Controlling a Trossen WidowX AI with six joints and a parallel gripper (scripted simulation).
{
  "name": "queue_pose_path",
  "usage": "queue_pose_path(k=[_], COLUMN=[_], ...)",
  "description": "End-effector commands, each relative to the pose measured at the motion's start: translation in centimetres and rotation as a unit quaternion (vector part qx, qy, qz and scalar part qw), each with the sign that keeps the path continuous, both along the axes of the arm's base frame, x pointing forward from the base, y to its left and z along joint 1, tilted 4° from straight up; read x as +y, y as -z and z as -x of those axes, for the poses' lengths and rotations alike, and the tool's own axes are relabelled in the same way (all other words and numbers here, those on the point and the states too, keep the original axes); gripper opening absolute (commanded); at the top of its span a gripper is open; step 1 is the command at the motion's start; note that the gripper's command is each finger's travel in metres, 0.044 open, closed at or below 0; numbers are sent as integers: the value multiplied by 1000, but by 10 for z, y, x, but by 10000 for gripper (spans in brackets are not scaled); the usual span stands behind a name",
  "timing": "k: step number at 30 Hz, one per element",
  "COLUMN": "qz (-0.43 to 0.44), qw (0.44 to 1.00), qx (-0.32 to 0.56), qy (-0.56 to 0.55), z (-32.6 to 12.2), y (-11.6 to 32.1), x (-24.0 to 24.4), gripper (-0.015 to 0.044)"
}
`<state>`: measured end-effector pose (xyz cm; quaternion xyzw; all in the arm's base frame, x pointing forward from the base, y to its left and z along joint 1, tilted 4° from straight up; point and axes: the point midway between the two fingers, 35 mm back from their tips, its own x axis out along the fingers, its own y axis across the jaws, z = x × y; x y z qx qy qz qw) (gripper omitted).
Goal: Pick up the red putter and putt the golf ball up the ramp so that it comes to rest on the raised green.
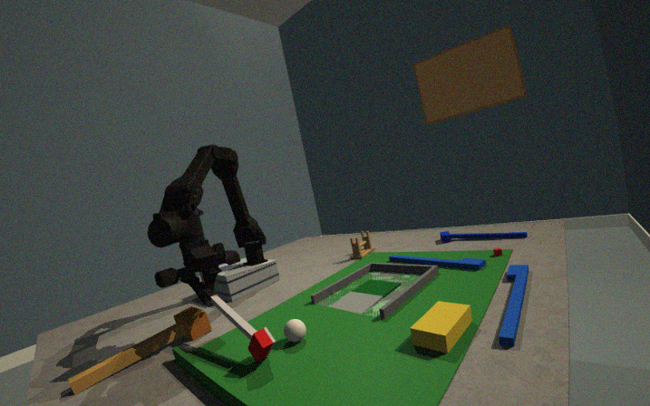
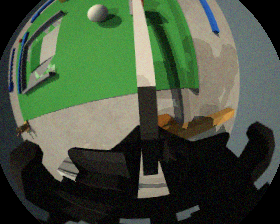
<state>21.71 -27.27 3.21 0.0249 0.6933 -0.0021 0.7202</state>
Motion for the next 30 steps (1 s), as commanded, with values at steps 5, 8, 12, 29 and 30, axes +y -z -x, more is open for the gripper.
queue_pose_path(k=[5,8,12,29,30], qz=[-1,-1,-3,-6,-6], qw=[1000,1000,1000,1000,1000], qx=[1,1,0,-1,-1], qy=[0,0,-1,-2,-2], z=[1,-2,-11,-6,-6], y=[1,0,-5,-22,-27], x=[-2,6,54,131,131], gripper=[0,0,0,0,0])
